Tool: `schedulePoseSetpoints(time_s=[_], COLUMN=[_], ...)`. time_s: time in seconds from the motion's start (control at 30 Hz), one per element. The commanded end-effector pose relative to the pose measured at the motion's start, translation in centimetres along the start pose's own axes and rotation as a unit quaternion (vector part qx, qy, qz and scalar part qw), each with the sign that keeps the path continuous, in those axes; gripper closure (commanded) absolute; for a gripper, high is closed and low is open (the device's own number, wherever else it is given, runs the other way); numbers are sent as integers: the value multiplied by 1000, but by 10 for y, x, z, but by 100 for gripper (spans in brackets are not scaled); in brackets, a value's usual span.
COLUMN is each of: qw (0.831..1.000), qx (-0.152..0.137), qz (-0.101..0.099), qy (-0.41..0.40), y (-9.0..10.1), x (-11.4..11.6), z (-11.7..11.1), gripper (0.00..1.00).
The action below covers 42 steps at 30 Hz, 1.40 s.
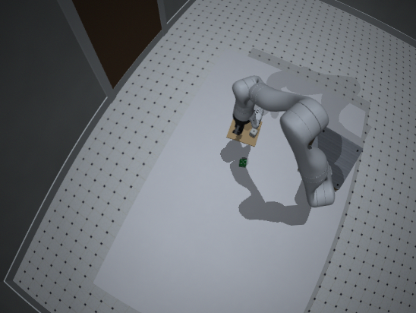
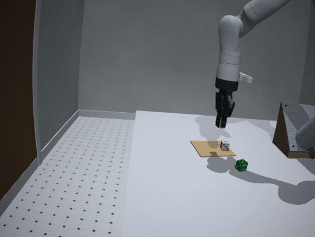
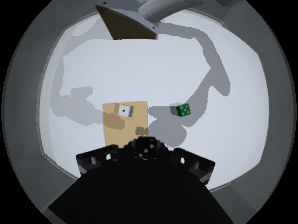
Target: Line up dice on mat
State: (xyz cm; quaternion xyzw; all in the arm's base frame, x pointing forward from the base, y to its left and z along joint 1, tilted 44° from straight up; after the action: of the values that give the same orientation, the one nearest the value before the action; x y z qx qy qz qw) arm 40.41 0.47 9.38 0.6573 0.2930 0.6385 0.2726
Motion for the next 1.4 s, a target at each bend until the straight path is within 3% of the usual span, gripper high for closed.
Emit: schedulePoseSetpoints(time_s=[0.0, 0.07, 0.17, 0.77, 1.37], qw=[999, 999, 997, 997, 997], qx=[3, 3, 5, 5, 5], qz=[13, 13, 12, 12, 12], qy=[-52, -52, -70, -70, -70], y=[-8, -8, -10, -15, -80], x=[-54, -54, -75, -75, -73], z=[-1, -1, -4, -4, -3], gripper=[74, 74, 74, 74, 74])
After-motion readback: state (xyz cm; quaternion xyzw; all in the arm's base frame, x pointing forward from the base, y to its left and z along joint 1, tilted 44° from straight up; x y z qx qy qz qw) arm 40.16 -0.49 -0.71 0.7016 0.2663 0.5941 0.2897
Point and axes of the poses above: the point where the finger pads meet when closed, its own y axis back along the fingers, its own x axis across the jaws, z = x × y, the point moved 2 cm from there along y, back along the fingers, and after that the axes turned 8 degrees about -y, right-handed, at the moved point
